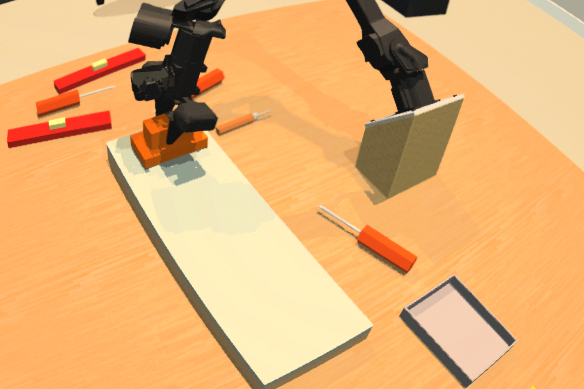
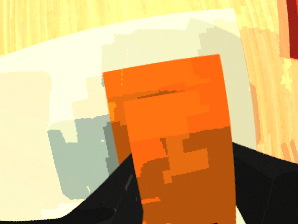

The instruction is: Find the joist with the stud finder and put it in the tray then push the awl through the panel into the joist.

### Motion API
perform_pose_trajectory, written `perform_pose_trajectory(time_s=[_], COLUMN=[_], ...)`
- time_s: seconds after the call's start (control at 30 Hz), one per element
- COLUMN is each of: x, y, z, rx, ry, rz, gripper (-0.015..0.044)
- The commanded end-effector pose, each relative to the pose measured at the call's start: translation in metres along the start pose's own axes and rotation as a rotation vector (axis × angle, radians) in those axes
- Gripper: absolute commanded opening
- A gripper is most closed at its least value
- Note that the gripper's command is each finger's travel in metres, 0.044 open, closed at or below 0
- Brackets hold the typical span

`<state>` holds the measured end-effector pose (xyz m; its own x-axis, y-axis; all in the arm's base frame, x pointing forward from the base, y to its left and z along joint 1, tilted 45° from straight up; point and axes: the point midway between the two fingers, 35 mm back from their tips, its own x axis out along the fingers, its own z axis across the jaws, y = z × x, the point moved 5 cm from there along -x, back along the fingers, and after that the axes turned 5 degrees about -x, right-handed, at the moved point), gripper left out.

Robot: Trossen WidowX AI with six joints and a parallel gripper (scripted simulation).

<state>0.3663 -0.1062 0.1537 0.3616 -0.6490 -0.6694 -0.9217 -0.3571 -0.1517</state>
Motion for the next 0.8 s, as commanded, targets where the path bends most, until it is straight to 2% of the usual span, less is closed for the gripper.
perform_pose_trajectory(time_s=[0.0,0.43,0.6,0.77], x=[-0.009,-0.091,-0.095,-0.095], y=[-0.005,-0.026,-0.029,-0.046], z=[0.000,-0.005,-0.002,0.032], rx=[0.000,0.000,-0.011,-0.099], ry=[-0.002,-0.003,-0.009,-0.060], rz=[-0.002,0.000,-0.003,-0.027], gripper=[0.0000,0.0000,0.0000,0.0000])
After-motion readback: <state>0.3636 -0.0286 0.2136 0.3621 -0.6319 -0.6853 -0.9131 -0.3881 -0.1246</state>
